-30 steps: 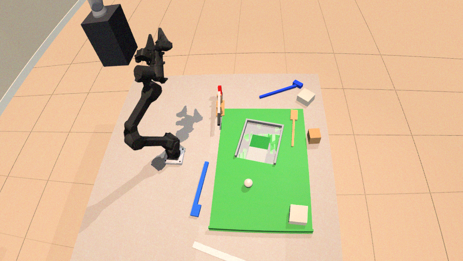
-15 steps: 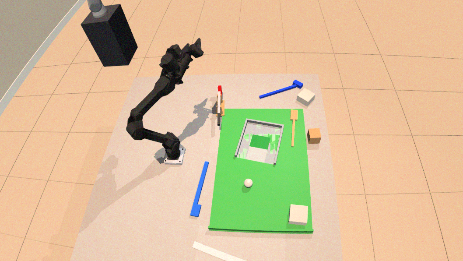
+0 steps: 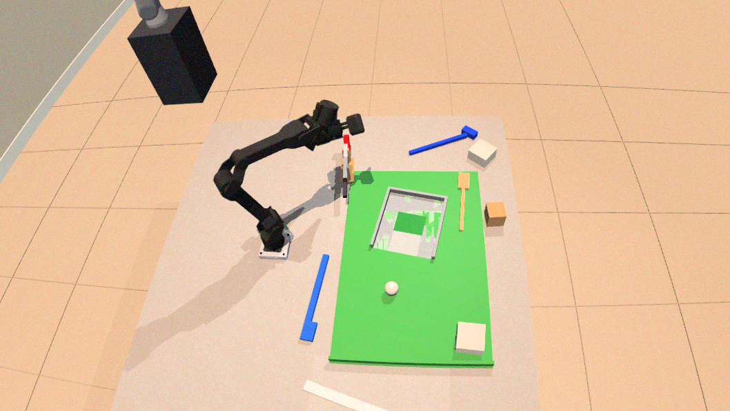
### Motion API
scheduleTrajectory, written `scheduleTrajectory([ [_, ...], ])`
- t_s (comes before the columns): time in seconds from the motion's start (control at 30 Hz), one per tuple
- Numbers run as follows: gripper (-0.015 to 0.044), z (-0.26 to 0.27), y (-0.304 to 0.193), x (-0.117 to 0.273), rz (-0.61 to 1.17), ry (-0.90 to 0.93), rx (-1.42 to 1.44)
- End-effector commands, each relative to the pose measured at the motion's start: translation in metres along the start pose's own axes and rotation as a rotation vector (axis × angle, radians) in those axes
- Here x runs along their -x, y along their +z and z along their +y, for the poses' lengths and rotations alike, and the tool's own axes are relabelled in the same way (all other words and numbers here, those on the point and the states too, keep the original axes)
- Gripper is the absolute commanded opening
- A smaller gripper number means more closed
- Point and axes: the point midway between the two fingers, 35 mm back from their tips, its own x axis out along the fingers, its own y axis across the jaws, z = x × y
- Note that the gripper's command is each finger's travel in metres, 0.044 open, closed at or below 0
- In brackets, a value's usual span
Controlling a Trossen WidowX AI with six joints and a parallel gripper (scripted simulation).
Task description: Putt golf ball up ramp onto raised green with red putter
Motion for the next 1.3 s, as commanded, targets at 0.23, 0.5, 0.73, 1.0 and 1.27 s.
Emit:
scheduleTrajectory([
  [0.23, 0.044, 0.07, -0.146, -0.015, 0.506, 0.452, -0.045],
  [0.5, 0.044, 0.078, -0.158, -0.016, 0.557, 0.525, -0.056],
  [0.73, 0.044, 0.088, -0.173, -0.03, 0.557, 0.525, -0.056],
  [1.0, 0.044, 0.097, -0.186, -0.041, 0.557, 0.525, -0.056],
  [1.27, 0.044, 0.1, -0.191, -0.045, 0.557, 0.525, -0.056],
])
